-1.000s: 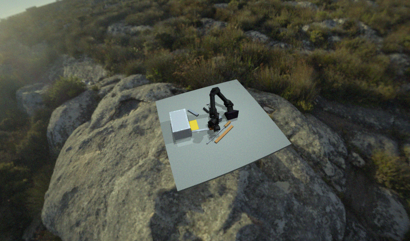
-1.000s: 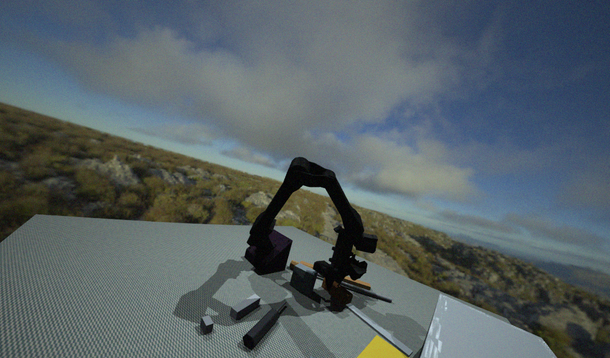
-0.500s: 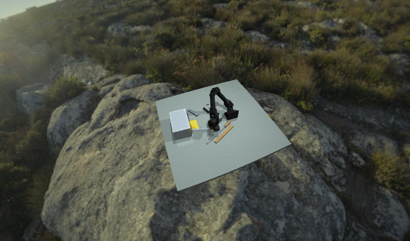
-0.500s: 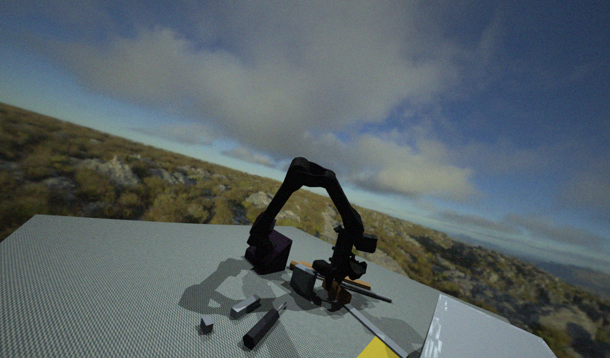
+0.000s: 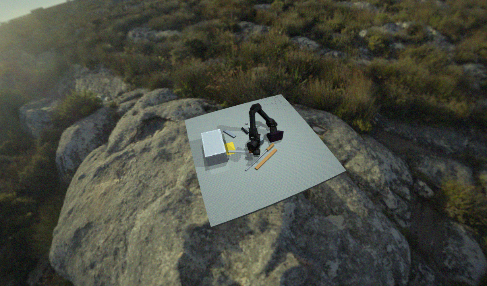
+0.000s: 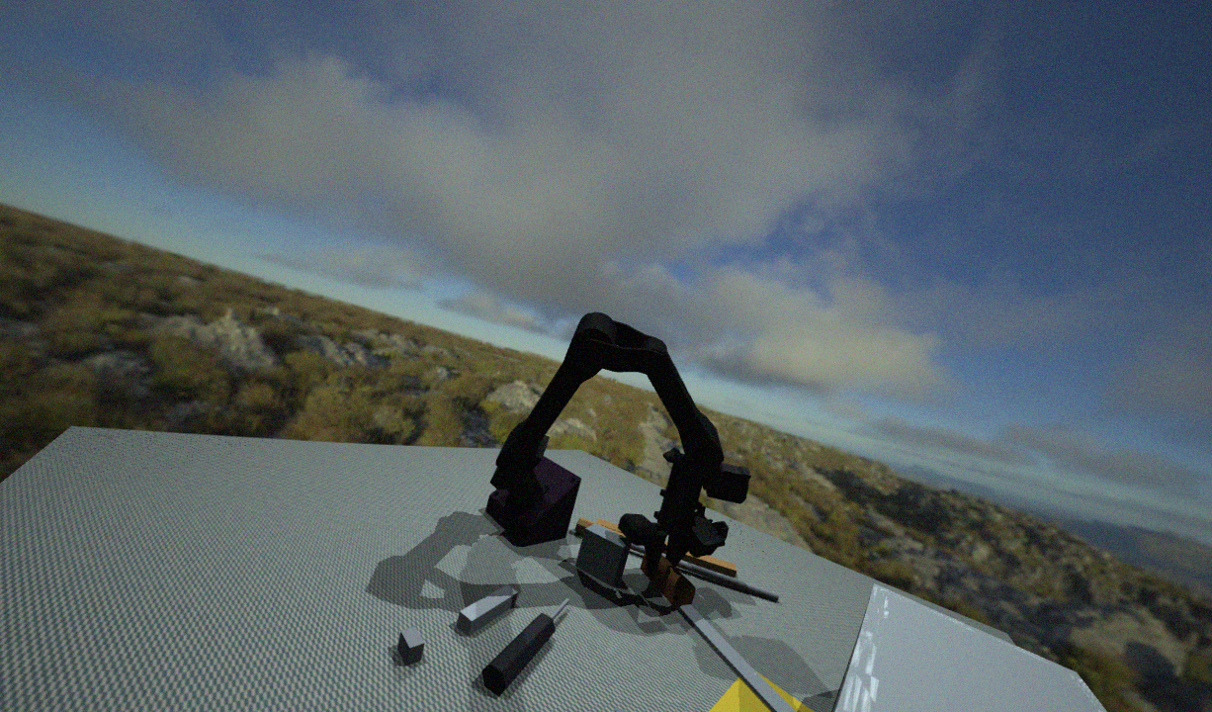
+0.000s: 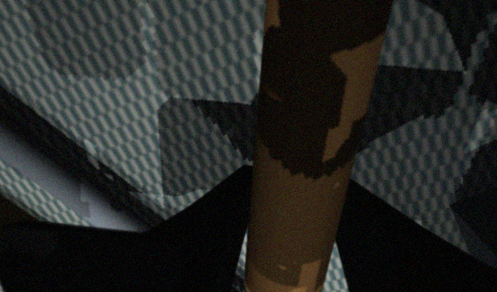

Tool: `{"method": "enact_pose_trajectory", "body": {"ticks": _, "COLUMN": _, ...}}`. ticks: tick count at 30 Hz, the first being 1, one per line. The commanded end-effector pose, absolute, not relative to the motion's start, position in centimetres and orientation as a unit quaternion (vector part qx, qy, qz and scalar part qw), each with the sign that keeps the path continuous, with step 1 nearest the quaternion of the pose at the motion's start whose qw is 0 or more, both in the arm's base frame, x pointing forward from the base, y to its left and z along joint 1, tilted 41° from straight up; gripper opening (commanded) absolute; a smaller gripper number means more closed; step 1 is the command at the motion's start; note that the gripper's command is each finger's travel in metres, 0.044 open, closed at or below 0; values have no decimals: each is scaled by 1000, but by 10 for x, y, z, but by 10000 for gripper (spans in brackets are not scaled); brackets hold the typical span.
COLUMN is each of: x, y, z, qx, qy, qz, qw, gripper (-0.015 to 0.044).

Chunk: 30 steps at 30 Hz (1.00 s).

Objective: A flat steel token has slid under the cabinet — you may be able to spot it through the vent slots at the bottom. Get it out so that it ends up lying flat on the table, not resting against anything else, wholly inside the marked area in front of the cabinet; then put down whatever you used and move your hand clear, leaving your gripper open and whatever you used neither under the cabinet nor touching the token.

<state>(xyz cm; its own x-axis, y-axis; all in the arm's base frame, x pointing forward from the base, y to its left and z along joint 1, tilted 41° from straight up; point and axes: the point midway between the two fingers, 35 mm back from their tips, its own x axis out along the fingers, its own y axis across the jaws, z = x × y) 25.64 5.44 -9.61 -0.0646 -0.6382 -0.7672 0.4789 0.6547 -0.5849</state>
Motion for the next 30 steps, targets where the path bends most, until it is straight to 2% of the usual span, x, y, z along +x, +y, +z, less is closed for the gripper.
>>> {"method": "enact_pose_trajectory", "body": {"ticks": 1, "x": 257, "y": 55, "z": -95, "qx": -49, "qy": 594, "qz": -424, "qw": 682, "gripper": 0}}
{"method": "enact_pose_trajectory", "body": {"ticks": 30, "x": 258, "y": 45, "z": -86, "qx": -3, "qy": 564, "qz": -464, "qw": 683, "gripper": 0}}
